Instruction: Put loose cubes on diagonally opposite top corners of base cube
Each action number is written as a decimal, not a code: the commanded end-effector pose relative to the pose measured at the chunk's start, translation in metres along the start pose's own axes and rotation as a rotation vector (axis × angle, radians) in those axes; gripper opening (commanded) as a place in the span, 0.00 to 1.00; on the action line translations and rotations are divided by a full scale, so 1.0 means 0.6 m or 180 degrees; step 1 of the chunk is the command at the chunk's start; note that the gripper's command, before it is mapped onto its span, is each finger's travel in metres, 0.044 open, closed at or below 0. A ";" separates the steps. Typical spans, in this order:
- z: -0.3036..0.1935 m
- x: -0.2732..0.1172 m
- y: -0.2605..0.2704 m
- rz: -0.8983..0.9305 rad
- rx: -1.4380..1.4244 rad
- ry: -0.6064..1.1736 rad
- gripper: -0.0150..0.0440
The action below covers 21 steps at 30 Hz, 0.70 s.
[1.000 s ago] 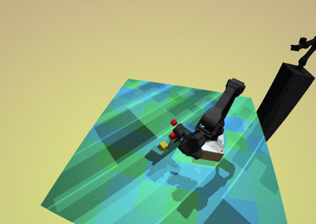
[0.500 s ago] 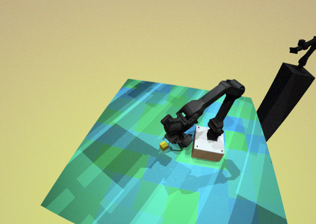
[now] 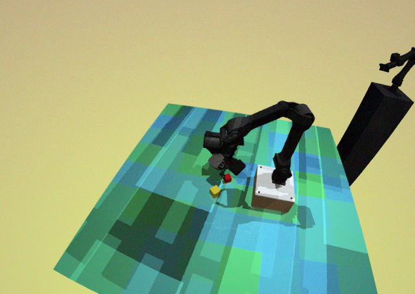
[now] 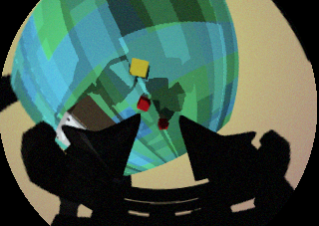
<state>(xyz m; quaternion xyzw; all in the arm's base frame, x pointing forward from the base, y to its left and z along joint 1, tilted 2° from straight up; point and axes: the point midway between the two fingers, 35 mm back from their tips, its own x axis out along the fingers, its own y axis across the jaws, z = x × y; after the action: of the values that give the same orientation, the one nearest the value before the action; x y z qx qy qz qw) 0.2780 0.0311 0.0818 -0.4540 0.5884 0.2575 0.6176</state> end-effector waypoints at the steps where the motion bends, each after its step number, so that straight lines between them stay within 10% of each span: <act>1: -0.032 0.020 -0.023 0.0193 0.0034 0.0042 0.70; 21: -0.225 0.086 -0.100 0.0805 0.0353 -0.0204 0.70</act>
<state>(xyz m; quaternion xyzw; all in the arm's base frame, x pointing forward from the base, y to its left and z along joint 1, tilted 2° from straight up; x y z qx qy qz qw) 0.2771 -0.1049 0.0665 -0.3510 0.6326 0.3047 0.6195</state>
